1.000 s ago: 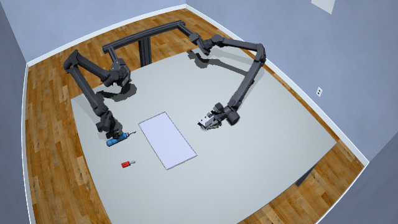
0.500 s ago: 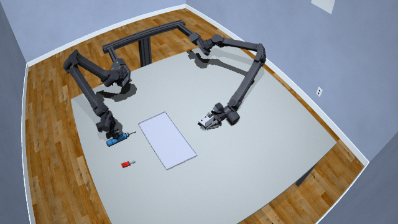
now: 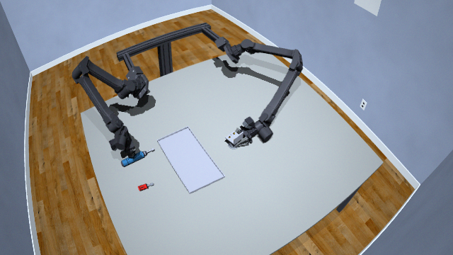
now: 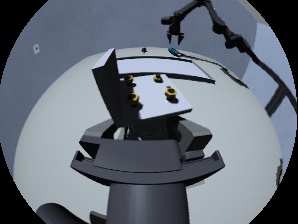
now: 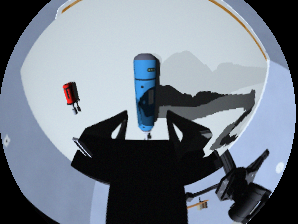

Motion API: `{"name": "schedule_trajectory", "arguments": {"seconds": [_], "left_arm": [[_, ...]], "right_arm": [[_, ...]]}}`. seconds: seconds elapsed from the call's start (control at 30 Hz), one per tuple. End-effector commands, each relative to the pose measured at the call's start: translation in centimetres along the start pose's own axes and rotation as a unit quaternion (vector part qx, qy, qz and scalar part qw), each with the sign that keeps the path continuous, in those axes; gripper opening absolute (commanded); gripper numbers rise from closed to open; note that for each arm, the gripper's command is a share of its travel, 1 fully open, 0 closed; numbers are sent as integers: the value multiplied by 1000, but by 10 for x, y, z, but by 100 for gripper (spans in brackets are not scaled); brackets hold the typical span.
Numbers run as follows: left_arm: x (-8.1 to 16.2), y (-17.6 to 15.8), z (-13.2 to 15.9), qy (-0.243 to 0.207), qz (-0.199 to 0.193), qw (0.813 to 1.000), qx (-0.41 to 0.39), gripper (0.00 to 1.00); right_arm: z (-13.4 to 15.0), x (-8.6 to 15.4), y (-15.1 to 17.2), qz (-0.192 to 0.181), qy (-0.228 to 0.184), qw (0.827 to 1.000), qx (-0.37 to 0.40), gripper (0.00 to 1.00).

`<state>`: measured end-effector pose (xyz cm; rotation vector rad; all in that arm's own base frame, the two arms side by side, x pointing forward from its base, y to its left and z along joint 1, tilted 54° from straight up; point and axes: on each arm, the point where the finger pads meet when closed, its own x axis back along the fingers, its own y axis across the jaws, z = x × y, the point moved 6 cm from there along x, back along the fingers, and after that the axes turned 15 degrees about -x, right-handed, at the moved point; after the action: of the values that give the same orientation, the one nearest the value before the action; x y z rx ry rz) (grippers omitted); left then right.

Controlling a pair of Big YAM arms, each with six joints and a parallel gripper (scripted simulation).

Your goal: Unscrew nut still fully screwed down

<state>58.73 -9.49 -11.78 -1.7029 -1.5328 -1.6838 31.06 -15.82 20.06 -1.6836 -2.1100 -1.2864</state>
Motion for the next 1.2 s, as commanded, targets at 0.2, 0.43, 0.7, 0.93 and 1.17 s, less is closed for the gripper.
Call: {"name": "schedule_trajectory", "arguments": {"seconds": [0.2, 0.43, 0.7, 0.93, 1.17], "left_arm": [[-1, 5, -4, 0, -3, 1000, -5, 59], [-1, 5, -4, 0, -3, 1000, -5, 59], [-1, 5, -4, 0, -3, 1000, -5, 59], [-1, 5, -4, 0, -3, 1000, -5, 59], [-1, 5, -4, 0, -3, 1000, -5, 59]], "right_arm": [[-13, 7, 13, -21, -10, 999, -22, 65], [-6, -8, 6, -6, -5, 1000, -6, 65], [-5, -21, 5, -5, -5, 1000, -5, 65], [-4, -25, 4, -5, -4, 1000, -4, 65], [-5, -36, 6, -6, -5, 1000, -6, 65]]}}
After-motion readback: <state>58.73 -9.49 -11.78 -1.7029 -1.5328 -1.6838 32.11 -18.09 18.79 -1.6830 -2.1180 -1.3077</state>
